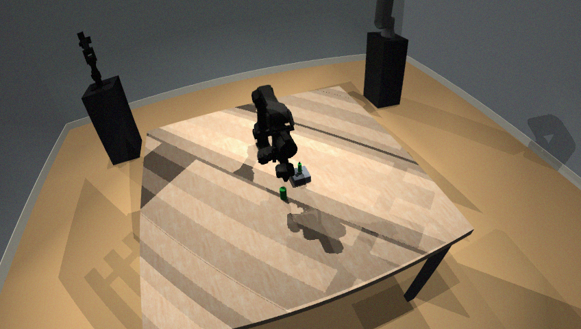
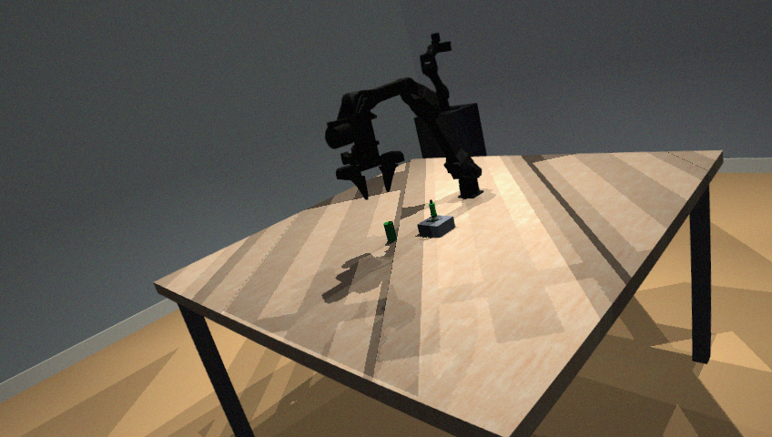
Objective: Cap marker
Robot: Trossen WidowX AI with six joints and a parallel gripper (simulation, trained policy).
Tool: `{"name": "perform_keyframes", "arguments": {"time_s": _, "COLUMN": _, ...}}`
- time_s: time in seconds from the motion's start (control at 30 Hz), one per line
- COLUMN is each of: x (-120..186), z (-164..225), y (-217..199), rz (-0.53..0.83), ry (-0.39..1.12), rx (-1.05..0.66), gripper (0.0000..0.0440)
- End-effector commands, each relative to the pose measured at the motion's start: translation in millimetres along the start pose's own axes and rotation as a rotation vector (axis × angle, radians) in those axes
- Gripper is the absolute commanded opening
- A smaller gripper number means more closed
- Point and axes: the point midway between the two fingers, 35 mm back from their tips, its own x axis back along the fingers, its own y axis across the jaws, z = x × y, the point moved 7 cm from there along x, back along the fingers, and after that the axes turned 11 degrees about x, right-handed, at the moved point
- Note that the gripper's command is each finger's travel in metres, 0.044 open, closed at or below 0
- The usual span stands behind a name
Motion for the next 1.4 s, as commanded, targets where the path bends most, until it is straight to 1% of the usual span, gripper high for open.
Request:
{"name": "perform_keyframes", "arguments": {"time_s": 0.0, "x": -11, "z": -3, "y": 1, "rz": 0.039, "ry": -0.008, "rx": -0.001, "gripper": 0.033}}
{"name": "perform_keyframes", "arguments": {"time_s": 0.53, "x": -59, "z": -9, "y": 2, "rz": 0.163, "ry": 0.001, "rx": 0.01, "gripper": 0.0317}}
{"name": "perform_keyframes", "arguments": {"time_s": 1.17, "x": -117, "z": -11, "y": -4, "rz": 0.249, "ry": 0.033, "rx": 0.099, "gripper": 0.0279}}
{"name": "perform_keyframes", "arguments": {"time_s": 1.27, "x": -122, "z": -11, "y": -6, "rz": 0.254, "ry": 0.027, "rx": 0.119, "gripper": 0.0266}}
{"name": "perform_keyframes", "arguments": {"time_s": 1.37, "x": -124, "z": -10, "y": -8, "rz": 0.255, "ry": 0.02, "rx": 0.137, "gripper": 0.0237}}
